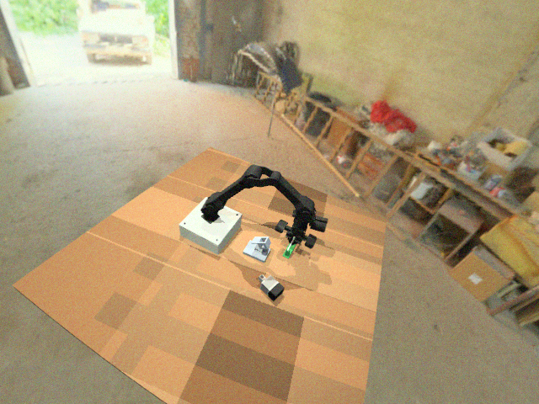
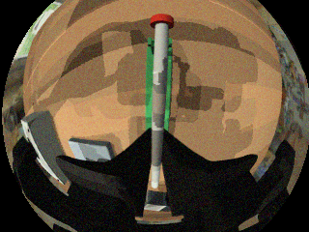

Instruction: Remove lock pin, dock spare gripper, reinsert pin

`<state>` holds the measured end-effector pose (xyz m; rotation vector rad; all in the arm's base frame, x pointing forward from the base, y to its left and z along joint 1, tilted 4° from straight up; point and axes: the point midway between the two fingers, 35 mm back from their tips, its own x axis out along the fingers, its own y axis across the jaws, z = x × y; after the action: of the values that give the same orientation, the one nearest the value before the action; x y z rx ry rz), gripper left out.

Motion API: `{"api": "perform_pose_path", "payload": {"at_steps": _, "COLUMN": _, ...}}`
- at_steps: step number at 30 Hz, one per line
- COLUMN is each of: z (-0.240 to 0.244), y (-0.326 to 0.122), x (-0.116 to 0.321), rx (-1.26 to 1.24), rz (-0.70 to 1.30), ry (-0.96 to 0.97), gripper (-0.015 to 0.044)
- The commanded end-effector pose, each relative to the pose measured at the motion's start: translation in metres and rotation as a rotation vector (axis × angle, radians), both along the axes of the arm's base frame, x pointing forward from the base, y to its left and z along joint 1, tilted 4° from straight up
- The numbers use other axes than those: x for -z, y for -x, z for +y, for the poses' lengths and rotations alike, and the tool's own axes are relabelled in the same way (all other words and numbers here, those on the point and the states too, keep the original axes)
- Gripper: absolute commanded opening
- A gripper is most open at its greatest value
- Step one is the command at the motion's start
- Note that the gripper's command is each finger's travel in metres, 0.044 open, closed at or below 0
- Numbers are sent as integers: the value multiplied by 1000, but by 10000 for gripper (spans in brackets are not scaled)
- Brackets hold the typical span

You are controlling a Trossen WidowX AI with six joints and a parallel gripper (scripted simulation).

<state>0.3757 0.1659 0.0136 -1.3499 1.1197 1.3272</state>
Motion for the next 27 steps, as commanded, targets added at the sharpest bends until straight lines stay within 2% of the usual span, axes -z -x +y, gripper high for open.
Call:
{"api": "perform_pose_path", "payload": {"at_steps": 1, "z": -1, "y": -1, "x": 5, "rx": -8, "rz": -1, "ry": 2, "gripper": 0}}
{"api": "perform_pose_path", "payload": {"at_steps": 27, "z": -3, "y": -2, "x": 36, "rx": -9, "rz": 3, "ry": 2, "gripper": 0}}
